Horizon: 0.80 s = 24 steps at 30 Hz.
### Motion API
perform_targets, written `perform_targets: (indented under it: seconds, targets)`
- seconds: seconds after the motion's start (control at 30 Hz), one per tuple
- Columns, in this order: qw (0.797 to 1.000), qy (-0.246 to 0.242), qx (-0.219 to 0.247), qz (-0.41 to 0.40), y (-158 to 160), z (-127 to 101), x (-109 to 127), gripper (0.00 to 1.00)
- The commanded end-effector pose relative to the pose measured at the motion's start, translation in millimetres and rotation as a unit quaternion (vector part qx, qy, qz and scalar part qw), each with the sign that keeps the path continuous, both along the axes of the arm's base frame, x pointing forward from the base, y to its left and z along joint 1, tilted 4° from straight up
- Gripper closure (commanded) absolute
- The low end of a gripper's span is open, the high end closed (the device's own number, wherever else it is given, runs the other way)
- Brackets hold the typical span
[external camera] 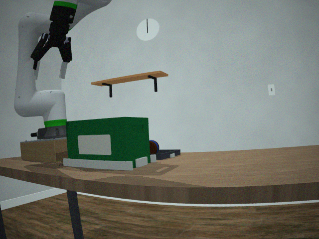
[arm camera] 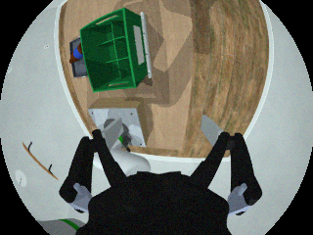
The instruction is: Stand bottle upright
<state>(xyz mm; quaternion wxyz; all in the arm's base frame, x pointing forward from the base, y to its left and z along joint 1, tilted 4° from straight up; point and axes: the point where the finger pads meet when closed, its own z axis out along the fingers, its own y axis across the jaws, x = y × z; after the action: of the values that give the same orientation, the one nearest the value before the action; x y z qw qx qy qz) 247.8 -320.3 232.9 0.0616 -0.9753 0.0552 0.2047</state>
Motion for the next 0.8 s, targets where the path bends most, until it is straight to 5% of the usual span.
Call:
perform_targets:
  seconds: [0.0,0.6,0.77]
  targets:
    - [1.0,0.0,0.0,0.0,0,0,0,0.0]
    - [1.0,-0.001,0.0,0.002,1,0,1,0.0]
    - [0.998,-0.012,0.011,0.065,36,-11,14,0.0]
